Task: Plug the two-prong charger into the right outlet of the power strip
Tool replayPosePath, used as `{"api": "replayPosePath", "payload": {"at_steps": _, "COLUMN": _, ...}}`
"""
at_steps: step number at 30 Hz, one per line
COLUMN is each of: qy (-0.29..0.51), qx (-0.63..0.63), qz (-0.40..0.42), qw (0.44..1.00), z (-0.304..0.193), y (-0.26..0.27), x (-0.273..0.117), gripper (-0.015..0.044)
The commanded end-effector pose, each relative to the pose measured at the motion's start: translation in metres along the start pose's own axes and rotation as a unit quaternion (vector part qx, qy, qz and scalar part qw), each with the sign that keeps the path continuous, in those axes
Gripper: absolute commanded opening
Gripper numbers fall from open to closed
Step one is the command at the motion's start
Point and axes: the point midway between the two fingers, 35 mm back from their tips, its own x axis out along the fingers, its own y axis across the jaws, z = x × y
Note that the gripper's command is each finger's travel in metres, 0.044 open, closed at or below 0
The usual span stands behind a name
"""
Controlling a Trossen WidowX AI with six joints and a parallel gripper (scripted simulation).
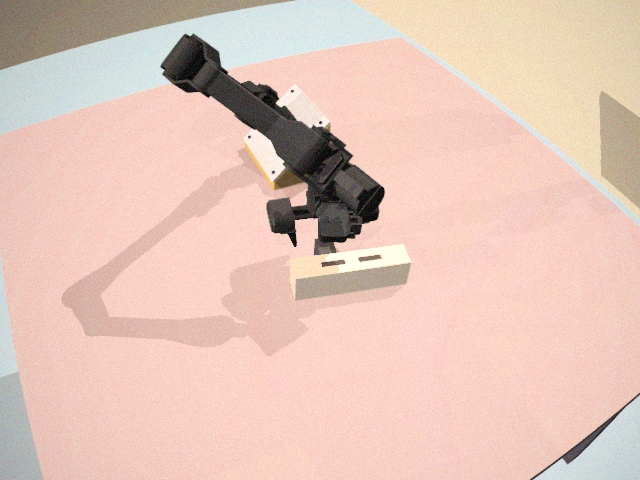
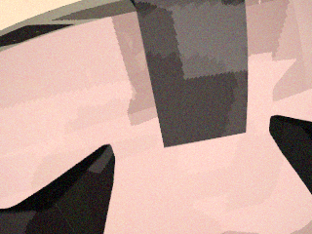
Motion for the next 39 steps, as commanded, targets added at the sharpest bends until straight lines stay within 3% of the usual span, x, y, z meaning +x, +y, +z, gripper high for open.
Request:
{"api": "replayPosePath", "payload": {"at_steps": 1, "qy": 0.000, "qx": 0.001, "qz": 0.001, "qw": 1.000, "z": -0.006, "y": 0.001, "x": 0.000, "gripper": 0.0440}}
{"api": "replayPosePath", "payload": {"at_steps": 22, "qy": -0.006, "qx": -0.001, "qz": 0.000, "qw": 1.000, "z": -0.023, "y": 0.000, "x": 0.001, "gripper": 0.0440}}
{"api": "replayPosePath", "payload": {"at_steps": 30, "qy": -0.277, "qx": -0.002, "qz": 0.001, "qw": 0.961, "z": -0.010, "y": 0.003, "x": -0.069, "gripper": 0.0440}}
{"api": "replayPosePath", "payload": {"at_steps": 39, "qy": -0.298, "qx": 0.001, "qz": 0.001, "qw": 0.955, "z": -0.010, "y": 0.002, "x": -0.075, "gripper": 0.0440}}
